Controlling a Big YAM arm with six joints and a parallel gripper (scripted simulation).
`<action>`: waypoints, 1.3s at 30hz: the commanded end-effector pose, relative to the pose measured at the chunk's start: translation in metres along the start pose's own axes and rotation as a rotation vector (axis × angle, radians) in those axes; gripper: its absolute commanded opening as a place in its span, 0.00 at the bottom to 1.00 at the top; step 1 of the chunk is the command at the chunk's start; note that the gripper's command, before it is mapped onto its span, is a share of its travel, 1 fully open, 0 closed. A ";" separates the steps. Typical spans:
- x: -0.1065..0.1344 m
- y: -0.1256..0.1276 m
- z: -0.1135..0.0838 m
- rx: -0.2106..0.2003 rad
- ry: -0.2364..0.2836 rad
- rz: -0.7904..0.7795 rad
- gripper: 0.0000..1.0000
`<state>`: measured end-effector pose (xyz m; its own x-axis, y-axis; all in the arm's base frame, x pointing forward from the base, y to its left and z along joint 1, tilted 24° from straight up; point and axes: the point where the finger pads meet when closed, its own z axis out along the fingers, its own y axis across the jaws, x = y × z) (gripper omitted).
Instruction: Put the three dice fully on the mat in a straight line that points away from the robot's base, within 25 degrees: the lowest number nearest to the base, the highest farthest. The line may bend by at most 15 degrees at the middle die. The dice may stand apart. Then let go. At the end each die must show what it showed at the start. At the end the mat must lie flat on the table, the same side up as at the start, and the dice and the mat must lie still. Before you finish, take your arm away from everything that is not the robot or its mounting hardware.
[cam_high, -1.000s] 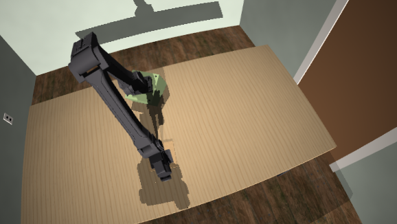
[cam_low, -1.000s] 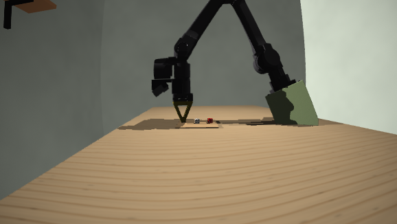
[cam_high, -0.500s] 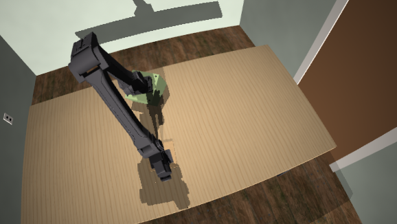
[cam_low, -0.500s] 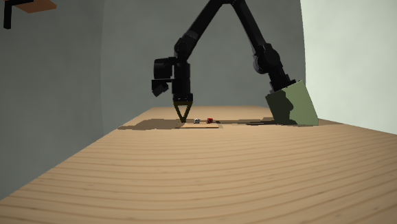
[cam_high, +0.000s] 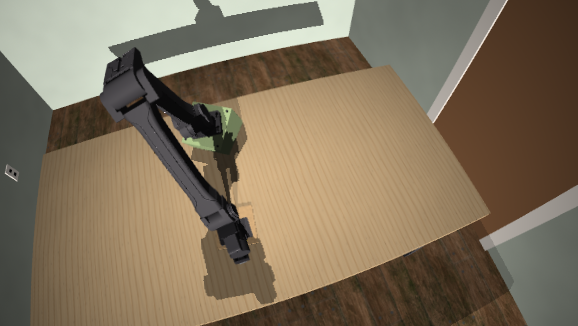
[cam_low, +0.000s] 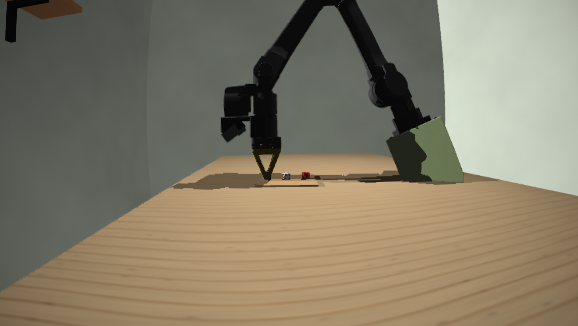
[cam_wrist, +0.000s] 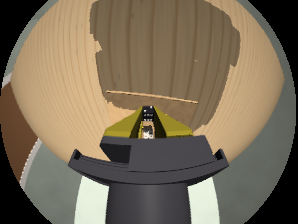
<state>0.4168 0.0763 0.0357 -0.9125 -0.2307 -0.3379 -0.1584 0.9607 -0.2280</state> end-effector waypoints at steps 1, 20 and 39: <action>-0.019 -0.006 -0.001 0.001 -0.038 0.011 0.11; -0.020 -0.007 -0.003 0.001 -0.046 0.013 0.11; -0.020 -0.007 -0.003 0.001 -0.046 0.013 0.11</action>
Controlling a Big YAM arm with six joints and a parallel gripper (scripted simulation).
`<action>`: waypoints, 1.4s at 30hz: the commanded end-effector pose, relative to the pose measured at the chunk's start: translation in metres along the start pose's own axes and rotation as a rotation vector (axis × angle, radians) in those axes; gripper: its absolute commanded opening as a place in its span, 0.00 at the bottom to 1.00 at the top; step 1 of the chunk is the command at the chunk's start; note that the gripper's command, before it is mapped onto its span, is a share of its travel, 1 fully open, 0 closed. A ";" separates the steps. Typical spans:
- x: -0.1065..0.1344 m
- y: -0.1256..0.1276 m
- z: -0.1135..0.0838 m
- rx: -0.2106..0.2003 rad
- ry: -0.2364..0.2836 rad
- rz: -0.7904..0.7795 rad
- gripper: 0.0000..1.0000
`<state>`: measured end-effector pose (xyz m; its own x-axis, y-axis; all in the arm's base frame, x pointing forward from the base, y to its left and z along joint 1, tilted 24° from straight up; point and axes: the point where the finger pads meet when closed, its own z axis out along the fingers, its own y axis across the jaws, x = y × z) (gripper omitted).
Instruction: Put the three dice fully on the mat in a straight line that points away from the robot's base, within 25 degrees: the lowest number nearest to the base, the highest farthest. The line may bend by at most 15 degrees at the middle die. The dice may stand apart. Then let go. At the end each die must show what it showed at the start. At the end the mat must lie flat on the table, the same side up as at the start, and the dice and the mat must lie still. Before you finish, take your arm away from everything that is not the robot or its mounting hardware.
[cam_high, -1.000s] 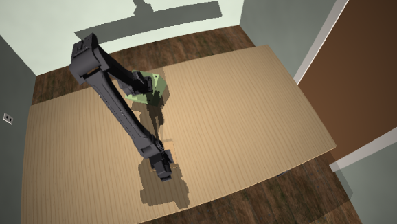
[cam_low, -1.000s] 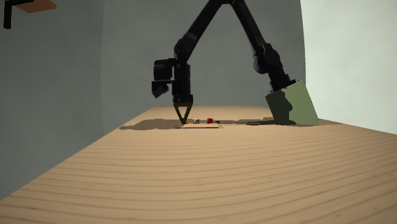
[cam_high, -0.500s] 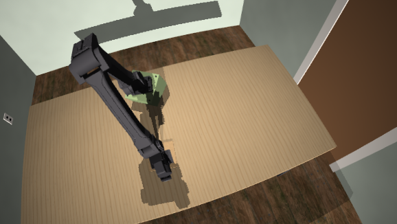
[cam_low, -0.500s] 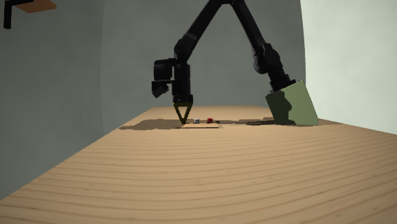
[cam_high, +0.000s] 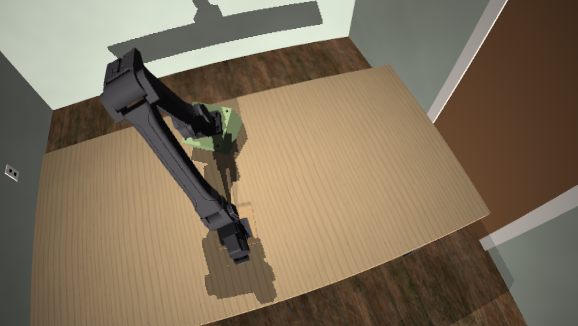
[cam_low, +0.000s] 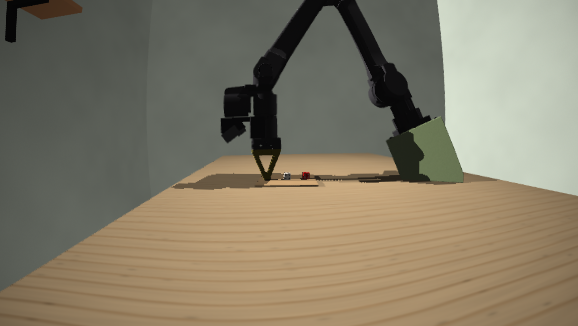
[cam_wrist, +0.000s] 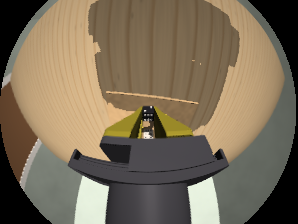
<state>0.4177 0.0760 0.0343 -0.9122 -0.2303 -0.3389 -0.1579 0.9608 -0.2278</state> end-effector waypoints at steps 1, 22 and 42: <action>-0.020 -0.007 -0.004 0.001 -0.045 0.013 0.11; -0.020 -0.007 -0.004 0.001 -0.045 0.013 0.30; -0.027 0.001 -0.036 -0.006 -0.066 0.015 0.30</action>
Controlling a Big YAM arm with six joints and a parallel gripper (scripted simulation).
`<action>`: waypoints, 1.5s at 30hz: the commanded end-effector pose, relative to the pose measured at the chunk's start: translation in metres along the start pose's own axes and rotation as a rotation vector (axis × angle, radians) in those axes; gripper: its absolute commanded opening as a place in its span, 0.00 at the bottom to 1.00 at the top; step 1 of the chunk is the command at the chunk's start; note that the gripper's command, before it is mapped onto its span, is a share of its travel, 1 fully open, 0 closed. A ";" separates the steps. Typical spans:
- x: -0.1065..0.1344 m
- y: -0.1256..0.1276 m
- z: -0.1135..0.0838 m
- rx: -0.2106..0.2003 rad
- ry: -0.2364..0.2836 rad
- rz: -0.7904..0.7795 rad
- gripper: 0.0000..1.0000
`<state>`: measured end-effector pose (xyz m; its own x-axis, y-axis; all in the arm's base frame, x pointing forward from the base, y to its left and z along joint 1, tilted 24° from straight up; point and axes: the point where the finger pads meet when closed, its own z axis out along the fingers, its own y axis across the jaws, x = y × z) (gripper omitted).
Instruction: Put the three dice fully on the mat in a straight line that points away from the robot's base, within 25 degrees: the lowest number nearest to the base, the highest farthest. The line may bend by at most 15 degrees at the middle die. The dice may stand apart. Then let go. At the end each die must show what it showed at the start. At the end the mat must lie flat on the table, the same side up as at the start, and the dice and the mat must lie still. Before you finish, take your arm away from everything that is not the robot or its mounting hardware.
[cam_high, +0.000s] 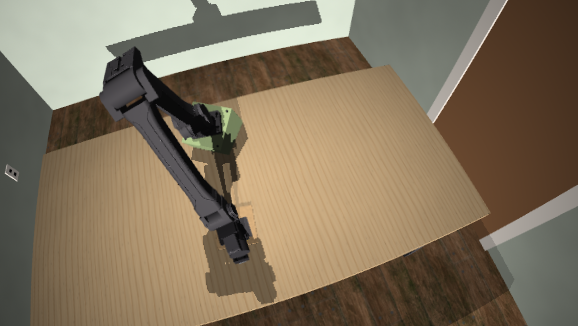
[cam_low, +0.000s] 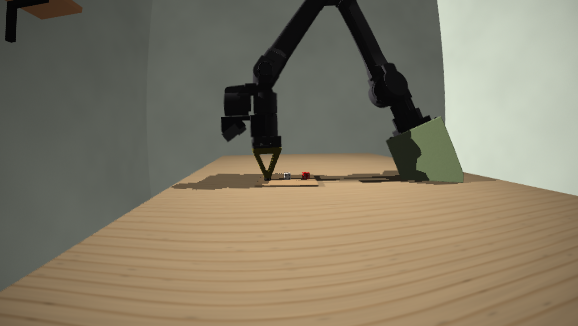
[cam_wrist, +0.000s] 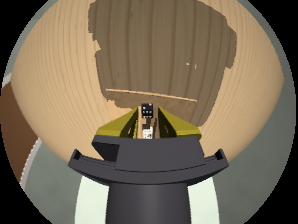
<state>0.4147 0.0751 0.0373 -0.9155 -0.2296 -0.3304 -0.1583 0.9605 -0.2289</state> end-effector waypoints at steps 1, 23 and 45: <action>-0.029 0.002 -0.038 -0.007 -0.076 0.016 0.30; -0.014 0.005 -0.095 -0.007 -0.037 0.006 0.30; -0.015 0.004 -0.096 -0.007 -0.039 0.006 1.00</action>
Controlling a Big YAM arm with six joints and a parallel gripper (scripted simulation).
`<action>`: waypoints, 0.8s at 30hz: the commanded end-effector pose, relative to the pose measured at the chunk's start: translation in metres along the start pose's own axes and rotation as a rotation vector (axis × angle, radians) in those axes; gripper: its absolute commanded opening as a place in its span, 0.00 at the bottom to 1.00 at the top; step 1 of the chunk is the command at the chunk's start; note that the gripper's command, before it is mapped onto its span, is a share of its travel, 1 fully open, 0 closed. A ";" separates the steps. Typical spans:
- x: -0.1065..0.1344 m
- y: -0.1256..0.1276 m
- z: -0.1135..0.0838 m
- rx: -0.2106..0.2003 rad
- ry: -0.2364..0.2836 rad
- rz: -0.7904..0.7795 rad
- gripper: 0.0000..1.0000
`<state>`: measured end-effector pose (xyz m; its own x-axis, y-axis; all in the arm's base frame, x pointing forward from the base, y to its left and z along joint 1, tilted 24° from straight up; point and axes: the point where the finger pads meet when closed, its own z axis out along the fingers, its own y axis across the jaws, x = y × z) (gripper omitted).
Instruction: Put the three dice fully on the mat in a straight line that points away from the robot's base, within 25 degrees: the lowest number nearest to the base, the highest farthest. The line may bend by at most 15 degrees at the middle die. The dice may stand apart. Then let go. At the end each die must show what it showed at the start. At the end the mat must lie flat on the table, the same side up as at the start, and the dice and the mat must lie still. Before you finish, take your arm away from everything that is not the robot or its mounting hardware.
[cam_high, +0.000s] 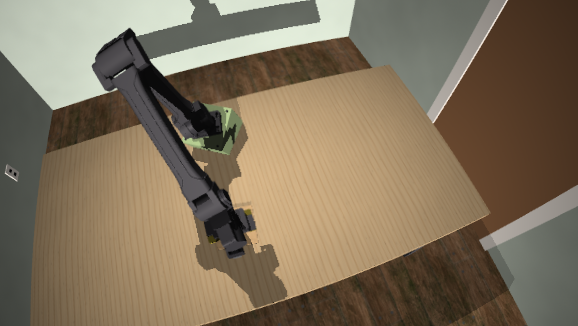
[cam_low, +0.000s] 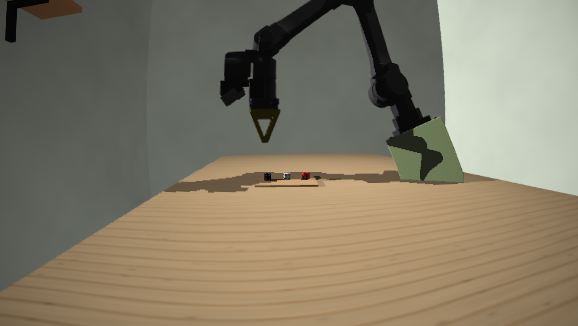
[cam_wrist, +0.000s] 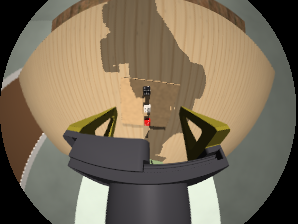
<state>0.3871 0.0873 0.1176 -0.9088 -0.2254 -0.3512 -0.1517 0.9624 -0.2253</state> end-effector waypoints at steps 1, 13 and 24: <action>-0.012 0.006 -0.011 -0.007 -0.022 0.000 1.00; -0.024 0.003 -0.056 -0.011 -0.065 0.013 1.00; -0.022 0.002 -0.116 -0.016 -0.068 0.015 1.00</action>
<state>0.3603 0.1014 0.1927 -0.9050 -0.2348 -0.3548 -0.1595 0.9603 -0.2287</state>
